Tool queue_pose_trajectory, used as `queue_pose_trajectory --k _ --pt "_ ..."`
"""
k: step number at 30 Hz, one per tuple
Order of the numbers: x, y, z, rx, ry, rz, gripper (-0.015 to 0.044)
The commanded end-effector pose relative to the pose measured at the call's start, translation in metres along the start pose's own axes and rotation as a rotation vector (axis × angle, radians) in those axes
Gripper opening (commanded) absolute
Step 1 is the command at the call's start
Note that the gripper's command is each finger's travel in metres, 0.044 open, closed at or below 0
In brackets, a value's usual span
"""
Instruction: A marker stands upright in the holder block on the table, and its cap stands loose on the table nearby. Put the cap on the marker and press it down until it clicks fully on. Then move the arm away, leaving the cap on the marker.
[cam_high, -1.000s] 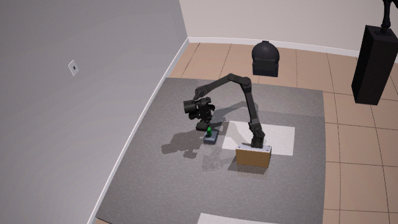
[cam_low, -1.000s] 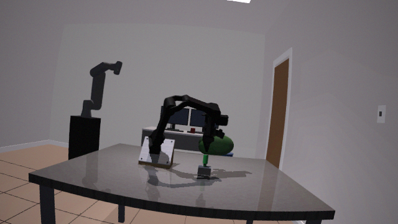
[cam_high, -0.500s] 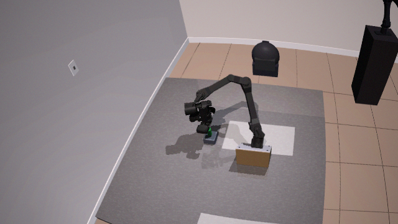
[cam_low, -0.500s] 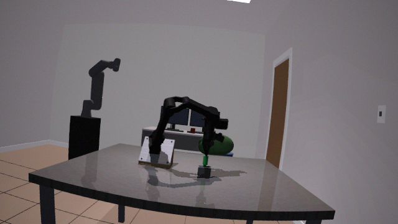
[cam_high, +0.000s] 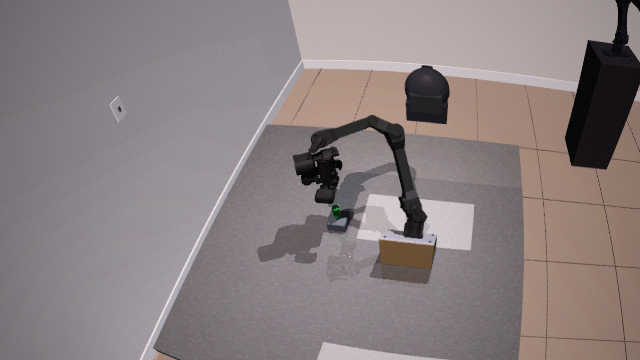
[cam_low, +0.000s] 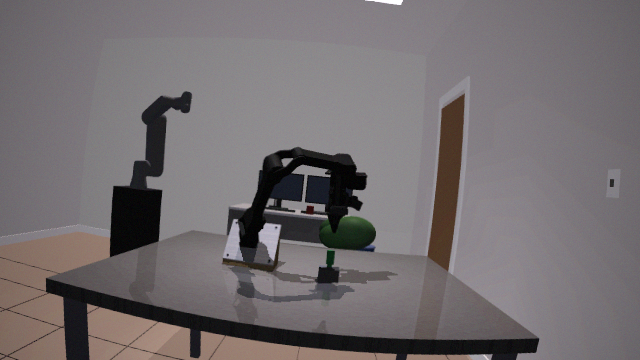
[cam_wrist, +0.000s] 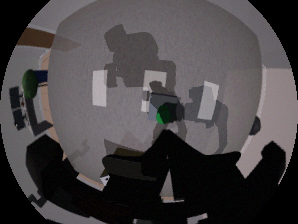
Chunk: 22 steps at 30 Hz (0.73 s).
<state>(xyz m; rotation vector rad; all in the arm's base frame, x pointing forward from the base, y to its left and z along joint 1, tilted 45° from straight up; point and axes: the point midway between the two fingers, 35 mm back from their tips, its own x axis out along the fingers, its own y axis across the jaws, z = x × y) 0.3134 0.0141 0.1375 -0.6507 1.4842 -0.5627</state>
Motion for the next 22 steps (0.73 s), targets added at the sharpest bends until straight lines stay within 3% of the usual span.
queue_pose_trajectory --k 1,3,19,22 --pt "-0.0265 0.0004 -0.0014 -0.026 -0.016 0.004 0.0" --pt "-0.0265 0.0004 -0.0014 -0.026 -0.016 0.004 0.0" --pt "-0.0265 0.0004 -0.0014 -0.026 -0.016 0.004 0.042" --pt "-0.0265 0.0004 -0.0014 -0.026 -0.016 0.004 0.044"
